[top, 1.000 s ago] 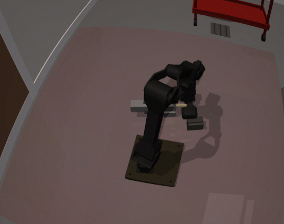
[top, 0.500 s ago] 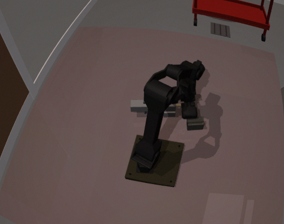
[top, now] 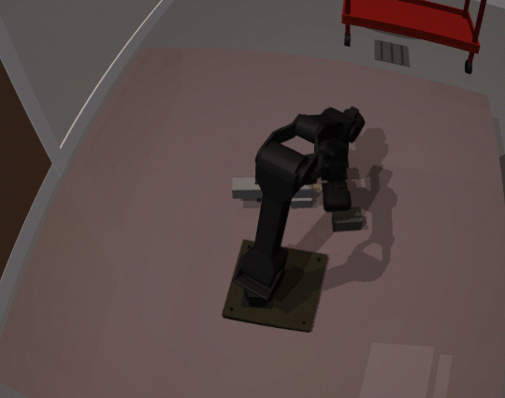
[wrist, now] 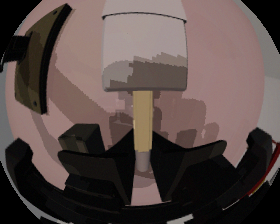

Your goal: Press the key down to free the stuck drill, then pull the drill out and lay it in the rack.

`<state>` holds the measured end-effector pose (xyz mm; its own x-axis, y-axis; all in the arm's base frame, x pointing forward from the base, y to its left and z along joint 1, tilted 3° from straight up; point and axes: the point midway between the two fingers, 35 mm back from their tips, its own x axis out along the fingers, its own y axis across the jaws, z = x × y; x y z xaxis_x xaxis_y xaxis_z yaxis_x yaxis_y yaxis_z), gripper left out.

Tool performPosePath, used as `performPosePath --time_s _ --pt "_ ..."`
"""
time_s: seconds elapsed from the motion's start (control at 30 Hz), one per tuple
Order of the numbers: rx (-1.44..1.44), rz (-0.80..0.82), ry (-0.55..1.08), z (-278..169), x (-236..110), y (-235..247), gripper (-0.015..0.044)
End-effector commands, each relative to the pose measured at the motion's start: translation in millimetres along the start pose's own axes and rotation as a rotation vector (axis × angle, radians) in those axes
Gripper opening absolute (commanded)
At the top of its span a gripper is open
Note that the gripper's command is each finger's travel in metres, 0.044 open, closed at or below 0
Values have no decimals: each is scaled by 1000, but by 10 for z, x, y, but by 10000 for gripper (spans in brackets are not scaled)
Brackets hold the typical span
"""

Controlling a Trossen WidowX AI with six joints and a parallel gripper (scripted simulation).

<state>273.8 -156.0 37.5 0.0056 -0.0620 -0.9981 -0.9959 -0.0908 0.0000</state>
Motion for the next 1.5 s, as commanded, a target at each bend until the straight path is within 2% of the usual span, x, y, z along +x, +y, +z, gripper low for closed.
performPosePath --time_s 0.0,1.47 --pt "1 0 1 -20 -8 0 0" --pt "1 0 5 -577 -14 -14 0"
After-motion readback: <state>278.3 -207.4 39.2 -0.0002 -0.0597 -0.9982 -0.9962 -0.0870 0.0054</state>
